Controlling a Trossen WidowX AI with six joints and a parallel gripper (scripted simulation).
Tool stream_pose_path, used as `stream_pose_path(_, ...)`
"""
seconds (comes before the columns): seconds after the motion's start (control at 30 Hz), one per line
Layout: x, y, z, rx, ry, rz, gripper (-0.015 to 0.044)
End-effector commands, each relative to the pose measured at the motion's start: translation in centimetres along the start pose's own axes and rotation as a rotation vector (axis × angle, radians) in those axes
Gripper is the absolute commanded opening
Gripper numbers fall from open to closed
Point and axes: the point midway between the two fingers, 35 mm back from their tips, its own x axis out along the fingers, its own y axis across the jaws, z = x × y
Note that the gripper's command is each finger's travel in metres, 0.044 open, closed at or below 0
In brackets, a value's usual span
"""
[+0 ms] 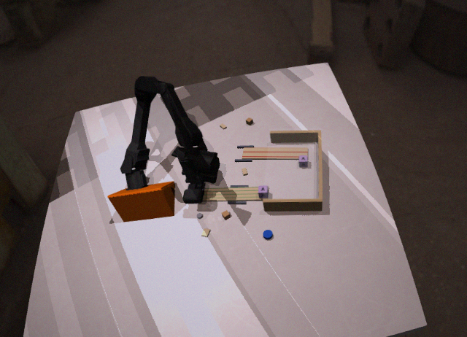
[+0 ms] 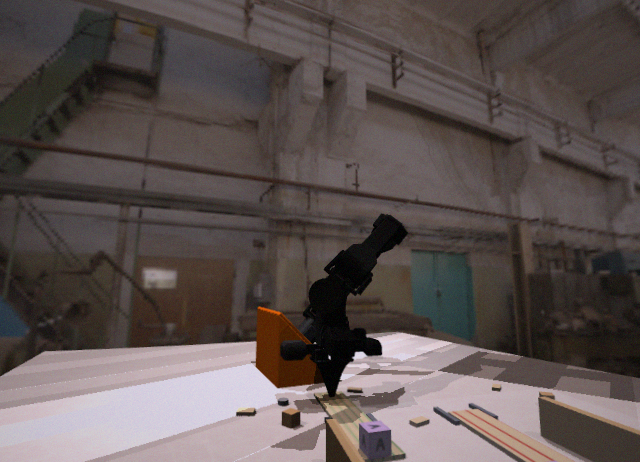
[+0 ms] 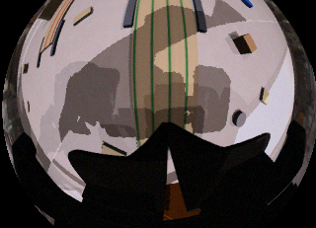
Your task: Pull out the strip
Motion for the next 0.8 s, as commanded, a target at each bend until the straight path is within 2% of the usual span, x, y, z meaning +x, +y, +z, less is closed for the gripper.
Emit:
stream_pose_path(0.0,0.5,0.1,-1.6,0.006,0.032,0.0,0.0)
stream_pose_path(0.77,0.4,0.2,-4.4,0.007,0.033,-0.001,0.0)
